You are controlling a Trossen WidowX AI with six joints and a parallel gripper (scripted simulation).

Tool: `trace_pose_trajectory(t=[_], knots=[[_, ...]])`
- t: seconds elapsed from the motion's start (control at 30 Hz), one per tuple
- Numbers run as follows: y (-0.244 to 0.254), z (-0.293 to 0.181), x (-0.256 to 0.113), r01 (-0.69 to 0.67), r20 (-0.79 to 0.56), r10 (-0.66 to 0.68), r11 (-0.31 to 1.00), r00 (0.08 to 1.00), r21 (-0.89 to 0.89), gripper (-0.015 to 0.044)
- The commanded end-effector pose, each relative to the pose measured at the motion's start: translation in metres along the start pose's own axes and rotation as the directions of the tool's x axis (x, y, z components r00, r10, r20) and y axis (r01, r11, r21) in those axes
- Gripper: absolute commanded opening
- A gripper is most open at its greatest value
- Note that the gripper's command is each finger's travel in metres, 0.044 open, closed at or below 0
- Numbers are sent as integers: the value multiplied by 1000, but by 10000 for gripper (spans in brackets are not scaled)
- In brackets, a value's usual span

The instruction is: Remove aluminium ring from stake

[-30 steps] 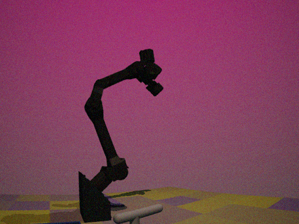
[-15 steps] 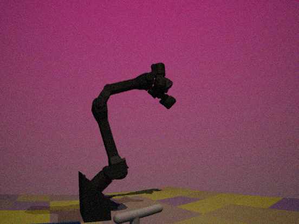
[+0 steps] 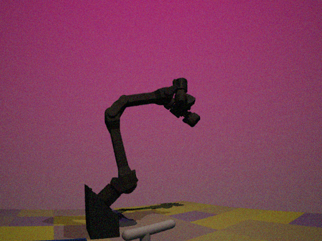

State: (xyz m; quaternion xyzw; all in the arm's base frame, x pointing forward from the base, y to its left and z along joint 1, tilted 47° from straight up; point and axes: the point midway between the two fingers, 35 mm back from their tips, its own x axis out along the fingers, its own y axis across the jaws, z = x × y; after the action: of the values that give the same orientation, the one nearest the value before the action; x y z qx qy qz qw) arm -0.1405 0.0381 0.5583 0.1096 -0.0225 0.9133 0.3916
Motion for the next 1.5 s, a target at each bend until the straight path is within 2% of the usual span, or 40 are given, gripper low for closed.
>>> trace_pose_trajectory(t=[0.0, 0.4, 0.8, 1.17, 1.47], knots=[[-29, -1, 8, 63, -4, -63, 998, 998, -1, 200], [-105, -9, 17, 229, -22, -229, 973, 973, -10, 200], [-178, -20, 7, 384, -42, -385, 923, 922, -17, 200], [-249, -37, -22, 535, -64, -535, 845, 842, -23, 200], [-305, -57, -64, 657, -88, -656, 754, 750, -17, 200]])
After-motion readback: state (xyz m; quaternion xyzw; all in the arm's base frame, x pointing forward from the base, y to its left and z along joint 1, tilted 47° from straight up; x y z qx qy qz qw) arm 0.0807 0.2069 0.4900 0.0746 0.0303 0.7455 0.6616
